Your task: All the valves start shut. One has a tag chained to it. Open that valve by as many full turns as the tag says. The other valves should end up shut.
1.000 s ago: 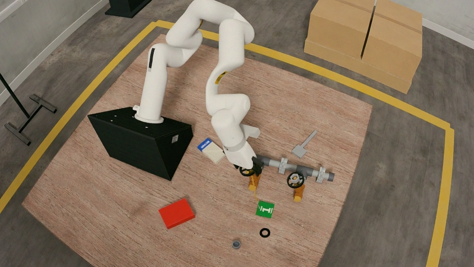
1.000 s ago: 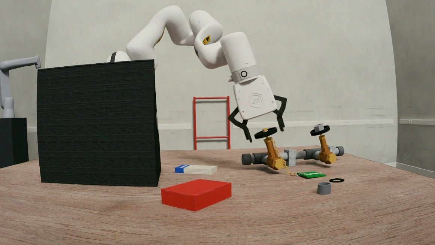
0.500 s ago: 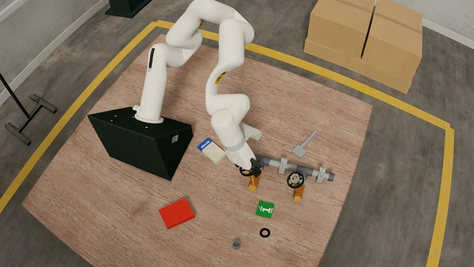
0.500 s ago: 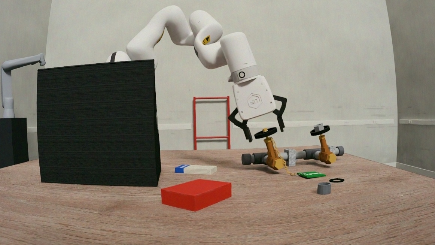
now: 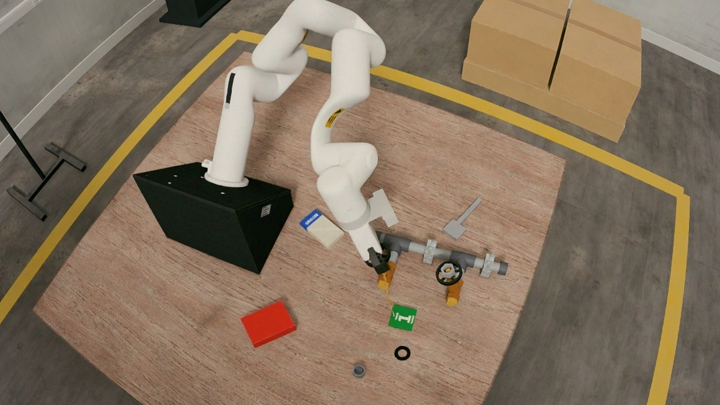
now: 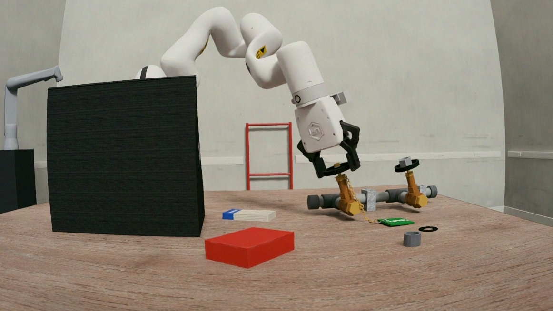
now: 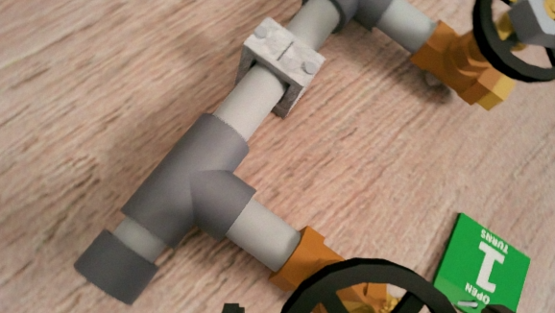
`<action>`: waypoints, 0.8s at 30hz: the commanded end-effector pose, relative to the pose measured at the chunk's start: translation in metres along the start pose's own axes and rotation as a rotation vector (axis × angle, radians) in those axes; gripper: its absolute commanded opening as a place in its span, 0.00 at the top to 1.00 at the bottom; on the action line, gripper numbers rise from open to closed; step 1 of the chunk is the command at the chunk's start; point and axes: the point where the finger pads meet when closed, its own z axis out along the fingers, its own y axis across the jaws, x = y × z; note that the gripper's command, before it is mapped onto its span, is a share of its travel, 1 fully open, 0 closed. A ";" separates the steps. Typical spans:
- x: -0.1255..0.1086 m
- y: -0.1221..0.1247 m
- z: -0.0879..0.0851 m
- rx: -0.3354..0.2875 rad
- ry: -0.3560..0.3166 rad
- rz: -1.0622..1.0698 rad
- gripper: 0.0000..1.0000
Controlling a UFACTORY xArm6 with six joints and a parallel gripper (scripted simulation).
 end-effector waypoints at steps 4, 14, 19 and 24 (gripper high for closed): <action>0.001 0.001 -0.001 0.001 -0.015 0.406 0.00; 0.001 0.001 -0.001 -0.013 0.007 0.865 0.00; 0.001 0.001 -0.001 -0.015 0.014 1.007 0.00; 0.001 0.001 -0.001 -0.017 0.025 1.310 0.00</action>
